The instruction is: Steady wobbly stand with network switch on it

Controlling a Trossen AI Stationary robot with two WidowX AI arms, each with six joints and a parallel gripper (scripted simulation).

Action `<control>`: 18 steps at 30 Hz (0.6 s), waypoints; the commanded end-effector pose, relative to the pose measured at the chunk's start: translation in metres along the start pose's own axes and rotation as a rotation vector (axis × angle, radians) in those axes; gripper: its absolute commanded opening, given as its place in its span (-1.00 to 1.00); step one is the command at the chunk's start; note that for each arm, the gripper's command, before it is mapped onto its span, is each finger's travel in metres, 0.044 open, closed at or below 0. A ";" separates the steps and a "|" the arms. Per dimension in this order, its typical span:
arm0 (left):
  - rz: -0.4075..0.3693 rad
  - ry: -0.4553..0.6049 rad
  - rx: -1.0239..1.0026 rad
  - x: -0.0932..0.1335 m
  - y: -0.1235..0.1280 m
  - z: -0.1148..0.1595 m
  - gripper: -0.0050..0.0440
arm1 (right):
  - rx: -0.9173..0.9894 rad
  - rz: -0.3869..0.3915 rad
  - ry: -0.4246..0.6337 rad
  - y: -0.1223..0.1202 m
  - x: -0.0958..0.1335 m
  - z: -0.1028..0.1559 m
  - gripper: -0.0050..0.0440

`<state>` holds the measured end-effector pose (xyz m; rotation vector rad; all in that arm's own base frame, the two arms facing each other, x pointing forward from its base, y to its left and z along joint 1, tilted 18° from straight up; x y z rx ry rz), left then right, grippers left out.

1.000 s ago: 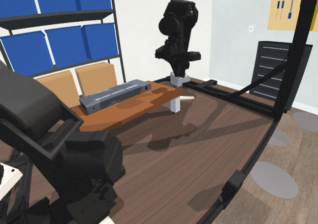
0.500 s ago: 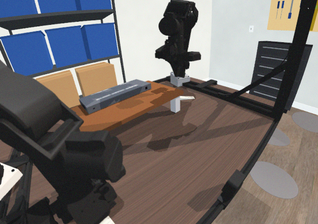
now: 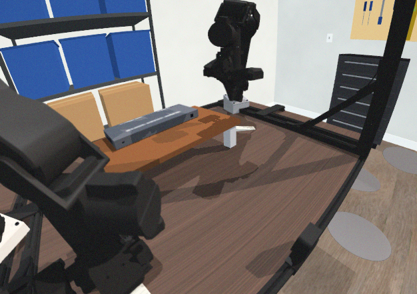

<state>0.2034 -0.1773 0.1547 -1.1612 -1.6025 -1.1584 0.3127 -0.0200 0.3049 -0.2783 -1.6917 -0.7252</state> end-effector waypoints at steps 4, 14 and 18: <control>0.000 0.000 0.000 0.000 0.000 0.000 -0.80 | 0.000 0.000 0.000 0.000 0.000 0.000 -0.80; 0.002 0.008 -0.006 0.060 0.000 0.000 -0.80 | 0.000 0.000 0.000 0.000 0.000 0.000 -0.80; 0.002 0.008 -0.006 0.060 0.000 0.000 -0.80 | 0.000 0.000 0.000 0.000 0.000 0.000 -0.80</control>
Point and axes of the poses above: on each arm, the point midway between the two fingers, 35 mm back from their tips, its own x axis back along the fingers, its own y axis across the jaws, z = x × y, the point moved 9 cm from there along x, back along the fingers, and after that the axes turned 4 degrees about -x, right-handed, at the moved point
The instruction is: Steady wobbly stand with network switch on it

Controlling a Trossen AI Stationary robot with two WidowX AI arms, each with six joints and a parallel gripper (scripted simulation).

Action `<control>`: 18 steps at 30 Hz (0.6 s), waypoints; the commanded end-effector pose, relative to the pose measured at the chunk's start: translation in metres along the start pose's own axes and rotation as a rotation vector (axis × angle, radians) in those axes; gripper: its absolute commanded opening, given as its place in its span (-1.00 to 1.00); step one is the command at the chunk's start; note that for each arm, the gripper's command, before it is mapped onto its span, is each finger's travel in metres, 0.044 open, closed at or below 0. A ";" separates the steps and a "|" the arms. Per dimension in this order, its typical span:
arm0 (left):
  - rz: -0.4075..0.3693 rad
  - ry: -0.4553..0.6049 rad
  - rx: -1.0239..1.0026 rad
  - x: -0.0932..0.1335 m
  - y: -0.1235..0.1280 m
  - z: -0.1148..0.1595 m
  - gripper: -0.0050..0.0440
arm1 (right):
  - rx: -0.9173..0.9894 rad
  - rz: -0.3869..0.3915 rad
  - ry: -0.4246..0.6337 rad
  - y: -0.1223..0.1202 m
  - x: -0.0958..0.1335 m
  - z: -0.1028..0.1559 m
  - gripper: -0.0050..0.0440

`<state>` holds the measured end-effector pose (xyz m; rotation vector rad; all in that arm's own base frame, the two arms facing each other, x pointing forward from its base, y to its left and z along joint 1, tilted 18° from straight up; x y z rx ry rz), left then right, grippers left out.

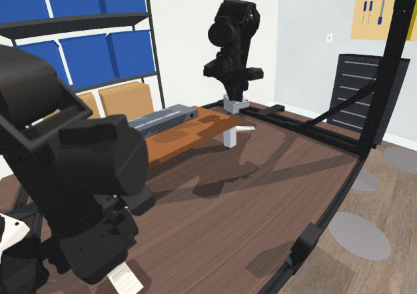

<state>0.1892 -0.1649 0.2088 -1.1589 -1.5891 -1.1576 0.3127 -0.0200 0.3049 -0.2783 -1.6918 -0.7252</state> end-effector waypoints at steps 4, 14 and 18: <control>-0.006 -0.002 -0.006 0.003 0.000 0.000 -0.80 | 0.000 0.000 0.000 0.000 0.000 0.000 -0.80; 0.001 -0.007 0.874 0.003 0.001 0.000 -0.80 | 0.000 0.000 0.000 0.000 0.000 0.000 -0.80; -0.004 -0.005 1.021 0.003 0.000 0.000 -0.80 | 0.000 0.000 0.000 0.000 0.000 0.000 -0.80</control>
Point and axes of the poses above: on each arm, the point midway between the two fingers, 35 mm back from their tips, its own x axis back along the fingers, its own y axis across the jaws, z = x × y, the point moved 9 cm from there along x, back along the fingers, and after that the axes turned 4 degrees about -x, right-handed, at the moved point
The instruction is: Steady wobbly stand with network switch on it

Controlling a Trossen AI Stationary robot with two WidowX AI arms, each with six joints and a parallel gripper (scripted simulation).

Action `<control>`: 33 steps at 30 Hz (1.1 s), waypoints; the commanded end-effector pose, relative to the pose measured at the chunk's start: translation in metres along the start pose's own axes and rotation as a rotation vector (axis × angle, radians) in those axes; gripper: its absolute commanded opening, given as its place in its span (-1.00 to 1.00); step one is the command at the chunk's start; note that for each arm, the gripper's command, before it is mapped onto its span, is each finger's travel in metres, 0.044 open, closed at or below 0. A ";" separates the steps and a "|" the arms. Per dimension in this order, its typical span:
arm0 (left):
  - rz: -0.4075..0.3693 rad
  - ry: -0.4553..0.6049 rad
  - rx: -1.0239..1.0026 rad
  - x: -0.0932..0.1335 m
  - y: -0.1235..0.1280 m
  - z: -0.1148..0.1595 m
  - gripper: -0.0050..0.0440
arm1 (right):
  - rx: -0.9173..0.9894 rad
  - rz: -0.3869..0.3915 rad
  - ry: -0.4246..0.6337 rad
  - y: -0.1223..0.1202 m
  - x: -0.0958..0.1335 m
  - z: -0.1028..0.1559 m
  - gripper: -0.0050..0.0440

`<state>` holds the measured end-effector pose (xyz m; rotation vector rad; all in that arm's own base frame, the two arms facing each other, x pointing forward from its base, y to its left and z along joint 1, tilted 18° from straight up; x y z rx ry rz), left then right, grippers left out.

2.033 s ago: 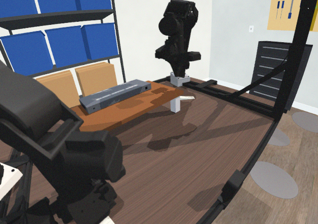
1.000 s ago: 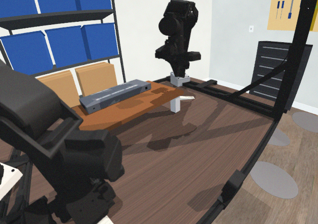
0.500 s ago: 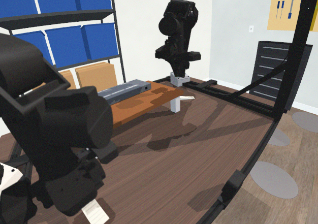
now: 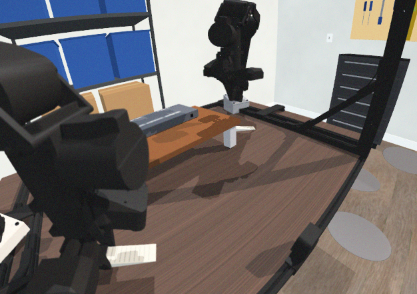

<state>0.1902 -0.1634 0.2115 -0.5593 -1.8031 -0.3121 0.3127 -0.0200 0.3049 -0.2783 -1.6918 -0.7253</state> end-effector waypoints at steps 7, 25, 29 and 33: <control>-0.016 -0.004 0.116 0.000 -0.002 0.000 -0.80 | 0.000 0.000 0.000 0.000 0.000 0.000 -0.80; -0.009 -0.006 0.646 0.000 -0.001 0.000 -0.80 | 0.000 0.000 0.000 0.000 0.000 0.000 -0.80; -0.008 -0.007 0.922 0.000 -0.001 0.000 -0.80 | 0.000 0.000 0.000 0.000 0.000 0.000 -0.80; -0.013 -0.012 1.113 0.000 -0.002 0.000 -0.80 | 0.000 0.000 0.000 0.000 0.000 0.000 -0.80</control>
Point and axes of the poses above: on each arm, the point midway between the two fingers, 35 mm back from their tips, its own x axis back along the fingers, its own y axis across the jaws, z = x × y, the point moved 9 cm from there along x, back along the fingers, and after that the axes turned 4 degrees about -x, right-handed, at the moved point
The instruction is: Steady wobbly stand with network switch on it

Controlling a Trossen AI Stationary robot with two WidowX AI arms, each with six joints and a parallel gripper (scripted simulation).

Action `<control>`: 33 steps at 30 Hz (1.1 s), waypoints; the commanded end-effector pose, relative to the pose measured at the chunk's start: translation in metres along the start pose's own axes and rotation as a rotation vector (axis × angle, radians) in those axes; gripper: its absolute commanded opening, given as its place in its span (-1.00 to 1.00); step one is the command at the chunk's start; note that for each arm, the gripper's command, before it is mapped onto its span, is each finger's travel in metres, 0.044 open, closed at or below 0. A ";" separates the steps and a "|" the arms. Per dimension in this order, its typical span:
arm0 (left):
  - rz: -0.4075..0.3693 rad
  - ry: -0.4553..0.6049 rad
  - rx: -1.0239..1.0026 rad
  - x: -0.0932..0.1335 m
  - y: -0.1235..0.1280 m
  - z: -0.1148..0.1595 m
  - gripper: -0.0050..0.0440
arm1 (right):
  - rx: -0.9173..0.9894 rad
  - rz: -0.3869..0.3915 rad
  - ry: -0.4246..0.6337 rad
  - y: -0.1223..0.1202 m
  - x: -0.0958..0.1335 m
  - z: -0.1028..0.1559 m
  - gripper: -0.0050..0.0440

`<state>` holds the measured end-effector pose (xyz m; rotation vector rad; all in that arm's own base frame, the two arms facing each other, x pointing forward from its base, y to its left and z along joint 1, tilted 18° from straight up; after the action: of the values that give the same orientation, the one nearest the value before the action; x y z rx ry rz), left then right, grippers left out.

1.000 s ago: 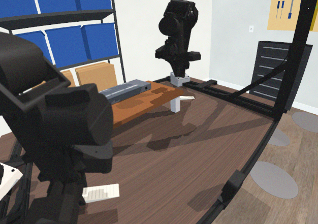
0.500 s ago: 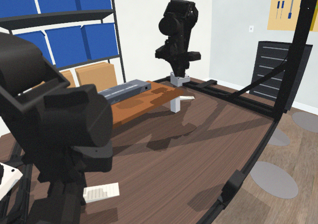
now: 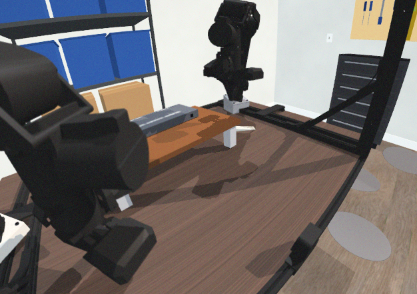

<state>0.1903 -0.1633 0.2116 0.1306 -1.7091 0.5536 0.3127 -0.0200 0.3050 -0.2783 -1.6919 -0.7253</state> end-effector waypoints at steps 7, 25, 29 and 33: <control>-0.006 -0.016 0.144 0.000 -0.001 0.002 -0.80 | 0.000 0.000 0.000 0.000 0.000 0.000 -0.80; -0.001 -0.013 0.603 0.000 0.000 0.001 -0.80 | 0.000 0.000 0.000 0.000 0.000 0.000 -0.80; 0.001 -0.010 0.876 0.000 0.000 0.001 -0.80 | 0.000 0.000 0.000 0.000 0.000 0.000 -0.80; 0.002 -0.018 1.140 0.000 -0.001 0.002 -0.80 | 0.000 0.000 0.000 0.000 0.000 0.000 -0.80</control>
<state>0.1903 -0.1633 0.2116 0.7911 -1.3252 1.3157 0.3127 -0.0200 0.3050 -0.2783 -1.6920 -0.7253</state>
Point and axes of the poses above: on each arm, the point midway between the two fingers, 35 mm back from their tips, its own x axis back along the fingers, its own y axis across the jaws, z = x × y, the point moved 9 cm from there along x, back along the fingers, and after that the axes turned 4 degrees about -x, right-handed, at the moved point
